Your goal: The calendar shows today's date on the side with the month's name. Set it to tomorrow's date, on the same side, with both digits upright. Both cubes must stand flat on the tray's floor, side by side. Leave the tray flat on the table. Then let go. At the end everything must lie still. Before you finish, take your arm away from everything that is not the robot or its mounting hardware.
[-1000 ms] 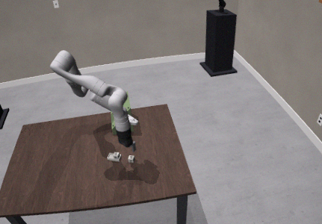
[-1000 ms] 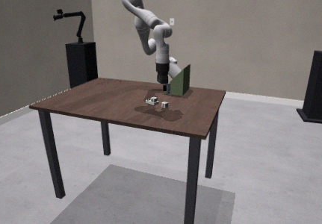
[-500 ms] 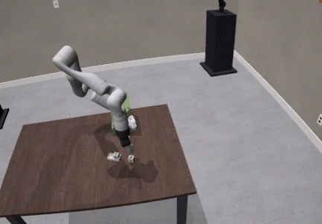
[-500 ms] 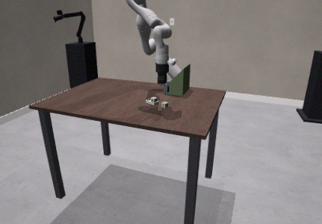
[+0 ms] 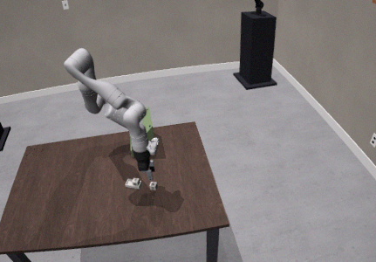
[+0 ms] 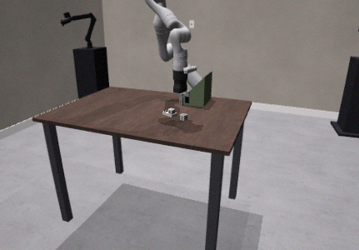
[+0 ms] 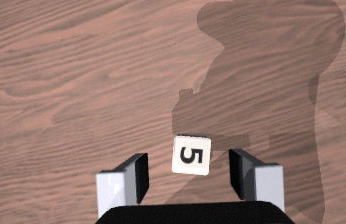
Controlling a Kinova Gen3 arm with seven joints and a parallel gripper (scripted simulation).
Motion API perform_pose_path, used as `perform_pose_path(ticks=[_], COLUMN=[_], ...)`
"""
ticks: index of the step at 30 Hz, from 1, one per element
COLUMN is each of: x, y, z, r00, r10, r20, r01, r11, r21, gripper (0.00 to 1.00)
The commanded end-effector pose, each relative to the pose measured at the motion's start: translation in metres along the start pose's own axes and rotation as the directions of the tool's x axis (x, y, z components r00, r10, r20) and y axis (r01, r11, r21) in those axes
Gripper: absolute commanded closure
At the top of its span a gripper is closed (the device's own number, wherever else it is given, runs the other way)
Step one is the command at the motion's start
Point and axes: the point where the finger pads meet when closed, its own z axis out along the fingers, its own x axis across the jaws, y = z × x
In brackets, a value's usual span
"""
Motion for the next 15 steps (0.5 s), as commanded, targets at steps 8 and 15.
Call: perform_pose_path(ticks=[8, 15], x=[0.002, 0.0027], y=[0.0, 0.0005], z=[-0.0034, -0.0035], r00=[0.995, 0.991], r10=[0.103, 0.132], r20=[-0.012, -0.013], r01=[-0.103, -0.132], r11=[0.995, 0.991], r21=[0.005, 0.007], gripper=[0.0, 0.0])
